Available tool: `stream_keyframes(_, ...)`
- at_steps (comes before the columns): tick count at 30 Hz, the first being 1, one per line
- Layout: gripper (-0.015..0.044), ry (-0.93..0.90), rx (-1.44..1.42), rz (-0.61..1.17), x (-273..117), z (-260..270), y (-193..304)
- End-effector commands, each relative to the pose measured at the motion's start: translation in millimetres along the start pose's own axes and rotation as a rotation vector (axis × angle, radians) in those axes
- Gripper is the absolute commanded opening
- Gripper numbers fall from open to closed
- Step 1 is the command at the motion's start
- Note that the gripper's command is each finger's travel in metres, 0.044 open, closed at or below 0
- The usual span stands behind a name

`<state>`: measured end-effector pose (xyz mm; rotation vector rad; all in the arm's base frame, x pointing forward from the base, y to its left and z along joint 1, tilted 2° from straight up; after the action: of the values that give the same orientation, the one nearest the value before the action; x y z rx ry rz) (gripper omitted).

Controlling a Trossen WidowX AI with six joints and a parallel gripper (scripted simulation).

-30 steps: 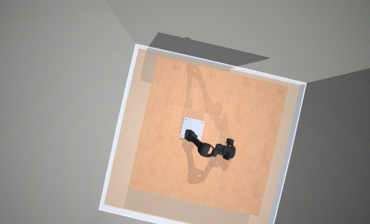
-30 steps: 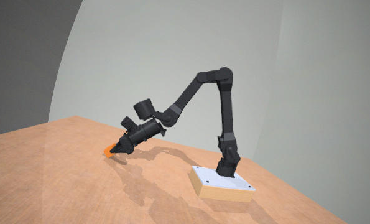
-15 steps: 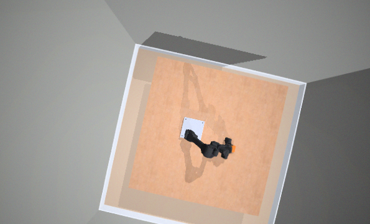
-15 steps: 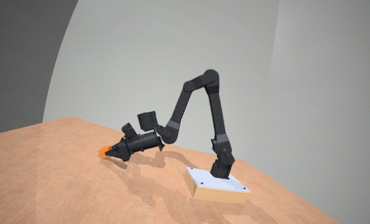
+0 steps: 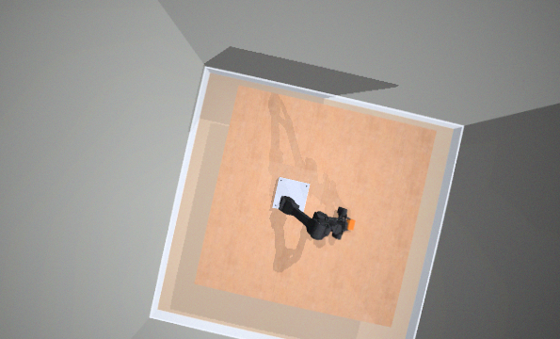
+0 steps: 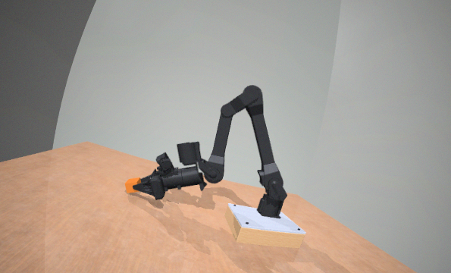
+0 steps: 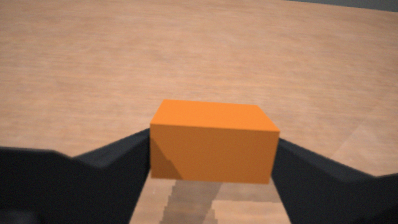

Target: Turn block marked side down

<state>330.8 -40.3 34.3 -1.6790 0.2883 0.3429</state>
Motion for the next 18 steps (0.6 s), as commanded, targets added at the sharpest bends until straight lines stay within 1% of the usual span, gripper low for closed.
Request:
stream_keyframes(1,0.0000,-0.004,0.005,-0.011,-0.9,0.4,-0.6)
stream_keyframes(9,0.0000,-0.004,0.005,-0.011,-0.9,0.4,-0.6)
stream_keyframes(18,0.0236,-0.004,0.005,-0.011,-0.9,0.4,-0.6)
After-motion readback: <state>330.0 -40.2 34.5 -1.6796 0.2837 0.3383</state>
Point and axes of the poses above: the point midway between the two fingers, 35 mm back from their tips, its own x axis out along the fingers, its own z axis across the jaws, y = z × x, the point moved 7 cm from there along -x, back along the fingers, and after that the axes turned 5 degrees about -x, right-handed, at the moved point
